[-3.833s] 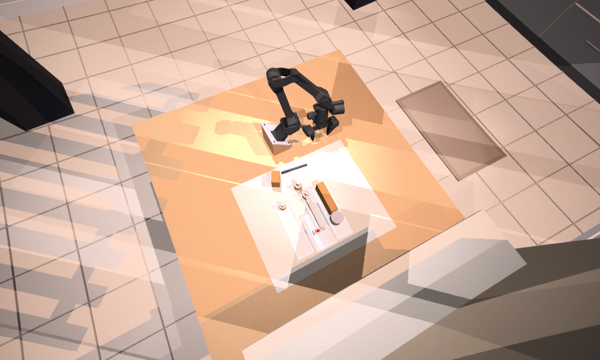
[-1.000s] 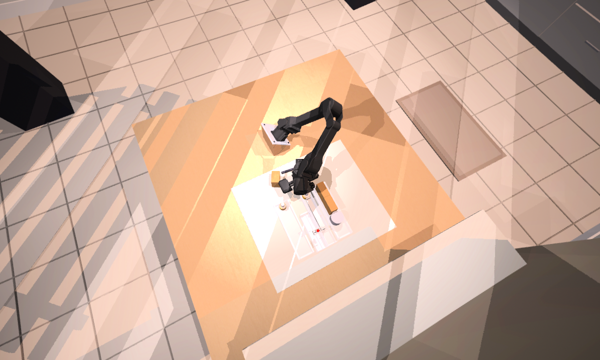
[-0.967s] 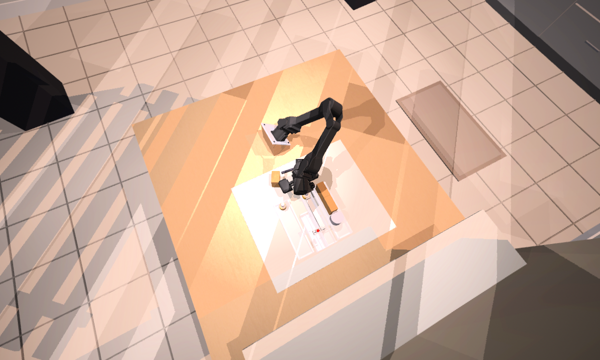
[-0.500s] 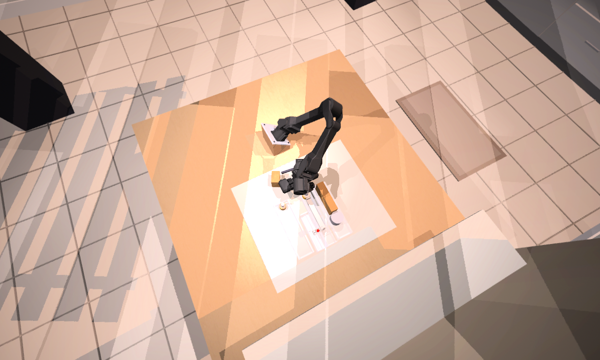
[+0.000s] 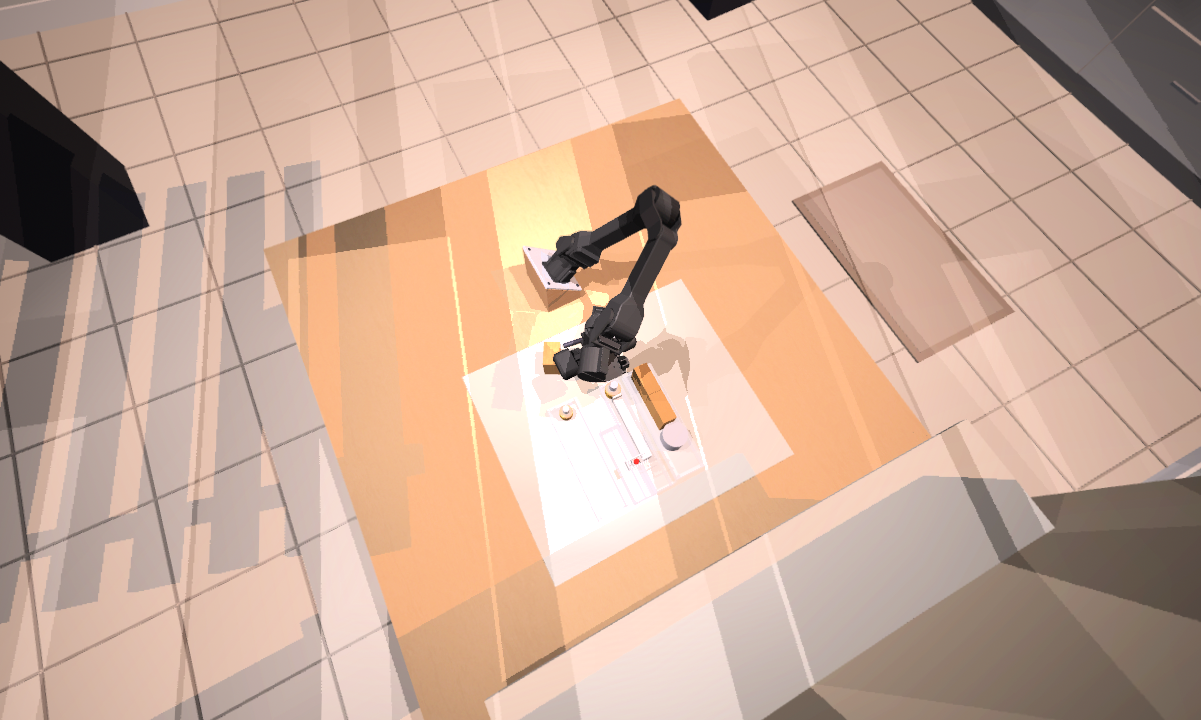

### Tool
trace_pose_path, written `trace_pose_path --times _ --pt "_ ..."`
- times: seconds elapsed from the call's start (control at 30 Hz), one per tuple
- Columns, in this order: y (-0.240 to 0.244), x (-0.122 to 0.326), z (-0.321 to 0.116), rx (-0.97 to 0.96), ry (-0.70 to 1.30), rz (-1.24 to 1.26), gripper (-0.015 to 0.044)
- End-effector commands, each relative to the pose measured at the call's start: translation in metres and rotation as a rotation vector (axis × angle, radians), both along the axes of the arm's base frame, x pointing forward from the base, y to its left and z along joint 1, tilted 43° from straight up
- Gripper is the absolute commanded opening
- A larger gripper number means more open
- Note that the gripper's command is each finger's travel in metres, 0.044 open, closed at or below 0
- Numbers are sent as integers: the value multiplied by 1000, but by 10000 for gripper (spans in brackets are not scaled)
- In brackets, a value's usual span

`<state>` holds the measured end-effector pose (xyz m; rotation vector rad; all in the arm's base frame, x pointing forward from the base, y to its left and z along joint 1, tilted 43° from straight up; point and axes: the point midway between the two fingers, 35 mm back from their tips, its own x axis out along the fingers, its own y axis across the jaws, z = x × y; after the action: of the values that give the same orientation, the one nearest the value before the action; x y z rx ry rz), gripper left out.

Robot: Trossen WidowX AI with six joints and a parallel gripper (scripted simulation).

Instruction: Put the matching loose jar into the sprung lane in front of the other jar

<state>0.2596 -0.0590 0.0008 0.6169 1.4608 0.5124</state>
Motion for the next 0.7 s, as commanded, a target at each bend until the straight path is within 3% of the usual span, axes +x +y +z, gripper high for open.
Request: trace_pose_path --times 0.0,0.27,0.67 --pt "-18 -3 20 4 1 -5 0" --pt "-32 -8 37 19 6 -14 0" --pt "15 22 14 23 16 -28 0"
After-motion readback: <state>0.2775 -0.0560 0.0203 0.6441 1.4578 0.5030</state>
